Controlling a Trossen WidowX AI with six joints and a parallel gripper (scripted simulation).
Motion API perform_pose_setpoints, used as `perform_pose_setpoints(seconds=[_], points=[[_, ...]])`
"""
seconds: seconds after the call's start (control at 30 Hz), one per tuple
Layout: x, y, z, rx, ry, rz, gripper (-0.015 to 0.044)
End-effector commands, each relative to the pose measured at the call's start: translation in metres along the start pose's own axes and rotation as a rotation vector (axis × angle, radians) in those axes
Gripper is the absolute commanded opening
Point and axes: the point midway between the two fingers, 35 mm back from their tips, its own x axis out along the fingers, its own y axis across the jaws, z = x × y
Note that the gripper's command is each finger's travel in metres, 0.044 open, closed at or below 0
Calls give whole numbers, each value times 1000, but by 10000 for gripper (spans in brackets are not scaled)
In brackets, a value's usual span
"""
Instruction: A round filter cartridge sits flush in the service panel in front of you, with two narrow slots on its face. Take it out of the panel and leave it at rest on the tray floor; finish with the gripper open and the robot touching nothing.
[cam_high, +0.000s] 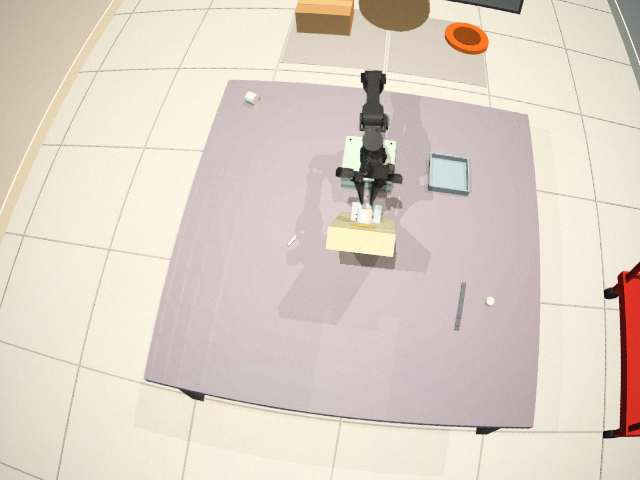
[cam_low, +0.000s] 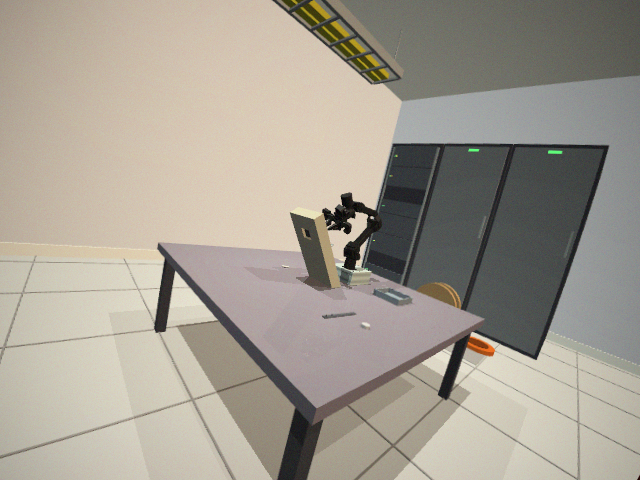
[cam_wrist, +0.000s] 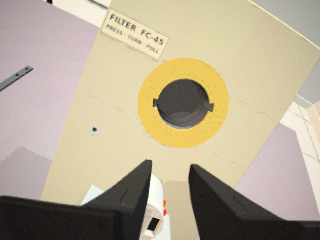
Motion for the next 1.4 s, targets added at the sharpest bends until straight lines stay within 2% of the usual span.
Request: perform_pose_setpoints(seconds=[0.0, 0.07, 0.33, 0.43, 0.57, 0.77, 1.37], points=[[-4, -10, 27, -5, -6, -3, 115], [-4, -10, 27, -5, -6, -3, 115], [-45, -28, 76, 2, -14, -6, 325], [-49, -29, 81, 2, -14, -6, 404], [-31, -18, 47, 103, 116, 32, 305], [-8, 7, -31, 332, 416, 72, 305], [11, 10, -40, 339, 425, 73, 305]])
